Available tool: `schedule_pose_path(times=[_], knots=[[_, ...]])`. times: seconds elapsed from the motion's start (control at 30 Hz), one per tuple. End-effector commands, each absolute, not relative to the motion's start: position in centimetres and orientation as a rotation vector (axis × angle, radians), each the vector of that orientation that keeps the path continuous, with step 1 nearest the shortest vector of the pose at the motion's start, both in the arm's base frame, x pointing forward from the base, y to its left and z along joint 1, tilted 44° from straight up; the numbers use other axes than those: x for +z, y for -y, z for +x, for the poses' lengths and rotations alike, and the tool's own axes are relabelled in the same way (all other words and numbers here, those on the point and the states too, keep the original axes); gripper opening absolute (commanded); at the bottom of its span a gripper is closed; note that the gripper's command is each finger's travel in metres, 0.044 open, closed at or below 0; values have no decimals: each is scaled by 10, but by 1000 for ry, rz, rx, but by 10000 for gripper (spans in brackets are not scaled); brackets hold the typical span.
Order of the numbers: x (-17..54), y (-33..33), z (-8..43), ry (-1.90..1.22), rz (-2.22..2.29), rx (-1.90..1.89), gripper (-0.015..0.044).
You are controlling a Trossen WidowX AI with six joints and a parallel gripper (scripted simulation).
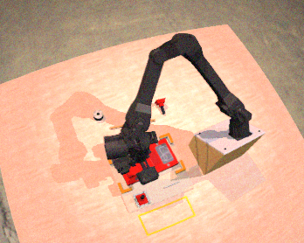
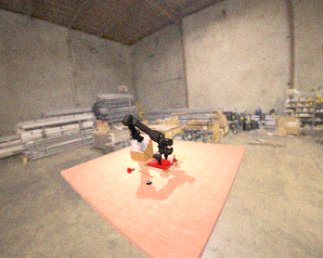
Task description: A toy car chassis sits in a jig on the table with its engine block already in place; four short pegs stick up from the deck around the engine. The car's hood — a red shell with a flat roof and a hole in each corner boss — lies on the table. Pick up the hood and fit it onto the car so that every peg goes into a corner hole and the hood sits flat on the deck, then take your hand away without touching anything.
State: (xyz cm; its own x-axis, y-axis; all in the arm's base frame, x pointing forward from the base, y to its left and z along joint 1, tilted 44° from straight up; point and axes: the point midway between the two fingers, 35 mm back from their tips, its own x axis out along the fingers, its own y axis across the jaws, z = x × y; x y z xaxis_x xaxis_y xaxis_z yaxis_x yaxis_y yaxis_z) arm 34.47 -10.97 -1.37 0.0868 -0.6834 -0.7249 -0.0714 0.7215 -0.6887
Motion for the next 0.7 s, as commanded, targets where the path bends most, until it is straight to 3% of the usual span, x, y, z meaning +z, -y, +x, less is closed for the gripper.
schedule_pose_path(times=[0.0, 0.33, 0.67], knots=[[-14, 110, 345, -1432, -667, -510, 440], [37, 60, 339, -1432, -670, -515, 440], [38, 59, 339, -1432, -670, -515, 440]])
